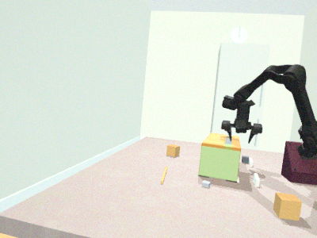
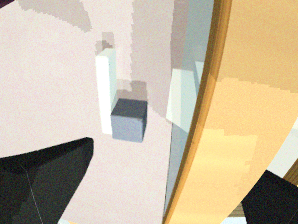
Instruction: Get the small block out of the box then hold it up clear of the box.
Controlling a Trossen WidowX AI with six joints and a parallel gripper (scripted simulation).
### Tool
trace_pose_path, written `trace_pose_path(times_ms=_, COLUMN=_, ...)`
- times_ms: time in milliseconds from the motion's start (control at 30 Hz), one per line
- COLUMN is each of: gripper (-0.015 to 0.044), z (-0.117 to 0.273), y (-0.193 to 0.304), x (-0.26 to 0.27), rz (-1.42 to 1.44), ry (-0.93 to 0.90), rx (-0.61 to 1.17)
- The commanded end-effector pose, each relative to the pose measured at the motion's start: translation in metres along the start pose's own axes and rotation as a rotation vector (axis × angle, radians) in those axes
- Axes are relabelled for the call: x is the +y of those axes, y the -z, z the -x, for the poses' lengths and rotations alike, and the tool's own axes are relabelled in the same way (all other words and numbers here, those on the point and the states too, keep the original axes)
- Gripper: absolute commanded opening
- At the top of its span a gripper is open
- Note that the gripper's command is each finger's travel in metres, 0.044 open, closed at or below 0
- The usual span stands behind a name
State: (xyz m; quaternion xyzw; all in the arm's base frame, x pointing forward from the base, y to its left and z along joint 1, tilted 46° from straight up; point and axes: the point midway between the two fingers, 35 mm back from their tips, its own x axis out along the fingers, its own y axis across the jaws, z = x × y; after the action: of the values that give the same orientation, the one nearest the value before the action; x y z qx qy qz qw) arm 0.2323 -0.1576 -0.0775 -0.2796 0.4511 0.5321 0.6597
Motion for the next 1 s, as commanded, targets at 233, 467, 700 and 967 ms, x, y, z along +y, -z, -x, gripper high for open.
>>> trace_pose_path(times_ms=233, gripper=0.0374, z=0.036, y=0.014, x=-0.002, rz=-0.026, ry=0.031, rx=0.010)
trace_pose_path(times_ms=467, gripper=0.0285, z=0.034, y=0.025, x=0.004, rz=-0.710, ry=0.050, rx=-0.070)
trace_pose_path(times_ms=700, gripper=0.0285, z=0.033, y=0.037, x=0.011, rz=-1.466, ry=0.022, rx=-0.176)
trace_pose_path(times_ms=967, gripper=0.0285, z=0.032, y=0.047, x=0.017, rz=-2.014, ry=-0.047, rx=-0.273)
